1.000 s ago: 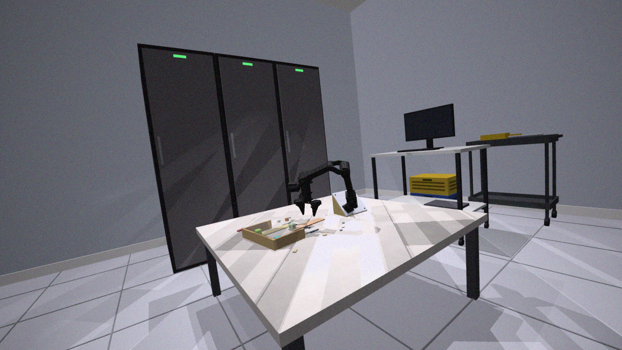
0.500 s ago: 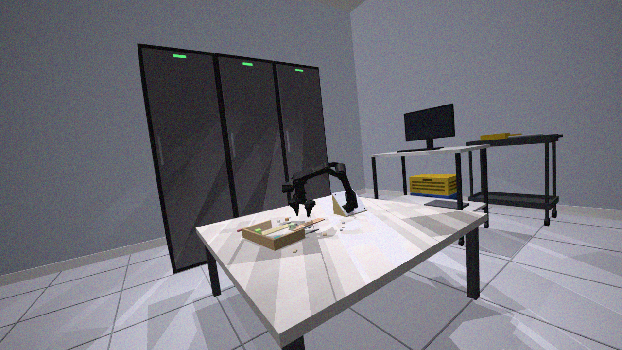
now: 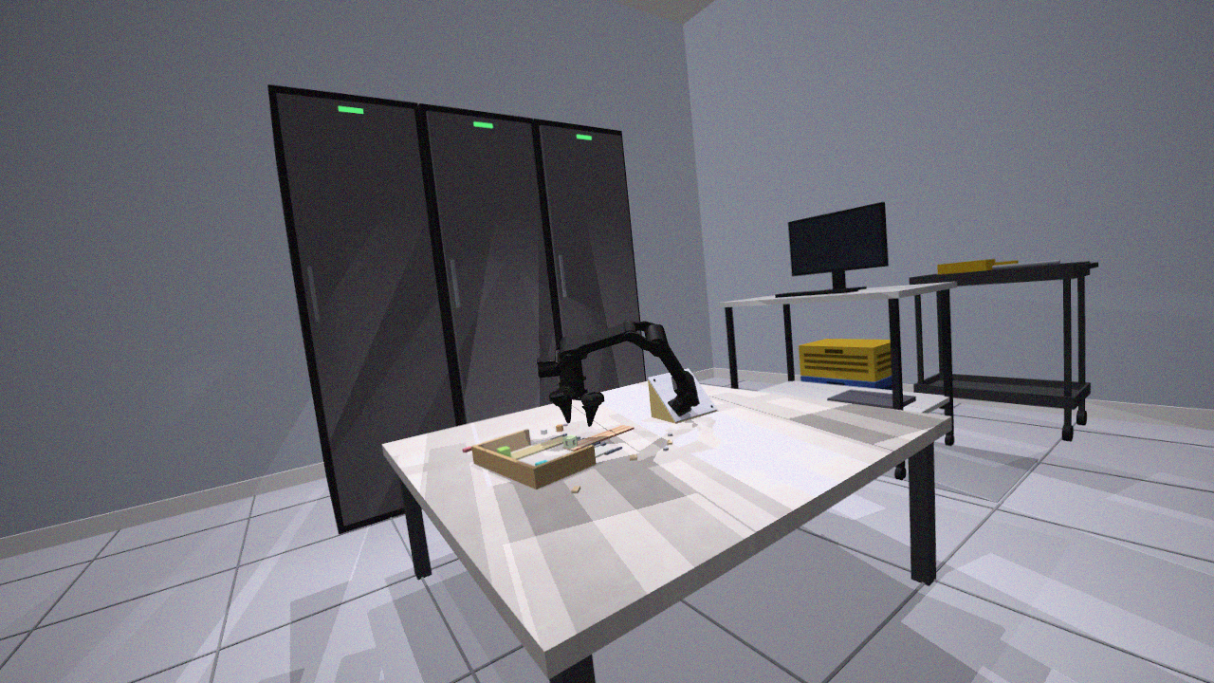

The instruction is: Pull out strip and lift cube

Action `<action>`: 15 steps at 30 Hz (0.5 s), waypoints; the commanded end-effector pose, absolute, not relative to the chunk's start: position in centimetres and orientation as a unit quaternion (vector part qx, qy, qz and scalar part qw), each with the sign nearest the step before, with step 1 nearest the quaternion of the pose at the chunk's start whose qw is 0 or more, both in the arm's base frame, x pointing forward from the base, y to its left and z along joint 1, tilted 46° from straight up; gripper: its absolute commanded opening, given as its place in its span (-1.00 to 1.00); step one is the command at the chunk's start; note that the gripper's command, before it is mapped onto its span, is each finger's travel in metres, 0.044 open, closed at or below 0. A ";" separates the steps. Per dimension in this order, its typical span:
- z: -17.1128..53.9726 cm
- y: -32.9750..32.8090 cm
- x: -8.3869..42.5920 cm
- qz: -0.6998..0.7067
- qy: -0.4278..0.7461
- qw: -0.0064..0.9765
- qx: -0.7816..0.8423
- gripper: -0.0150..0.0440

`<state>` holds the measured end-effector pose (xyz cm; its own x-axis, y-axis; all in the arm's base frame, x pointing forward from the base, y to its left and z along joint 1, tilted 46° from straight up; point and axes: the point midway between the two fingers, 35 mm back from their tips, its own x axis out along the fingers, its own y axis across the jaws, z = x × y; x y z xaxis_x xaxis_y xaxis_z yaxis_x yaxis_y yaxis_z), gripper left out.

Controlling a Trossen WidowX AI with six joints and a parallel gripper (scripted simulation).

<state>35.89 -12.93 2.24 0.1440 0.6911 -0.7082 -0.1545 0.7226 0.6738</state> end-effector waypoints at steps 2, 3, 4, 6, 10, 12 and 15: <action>2.8 -13.1 37.7 0.294 0.582 0.722 0.231 1.00; 2.8 -13.1 38.0 0.294 0.582 0.722 0.231 1.00; 2.9 -13.1 38.3 0.294 0.582 0.722 0.231 1.00; 3.1 -13.2 38.9 0.294 0.582 0.722 0.231 1.00; 3.4 -13.2 39.9 0.294 0.582 0.722 0.231 1.00; 3.4 -13.2 40.0 0.294 0.582 0.722 0.231 0.91; 3.1 -13.0 40.0 0.294 0.582 0.722 0.231 0.64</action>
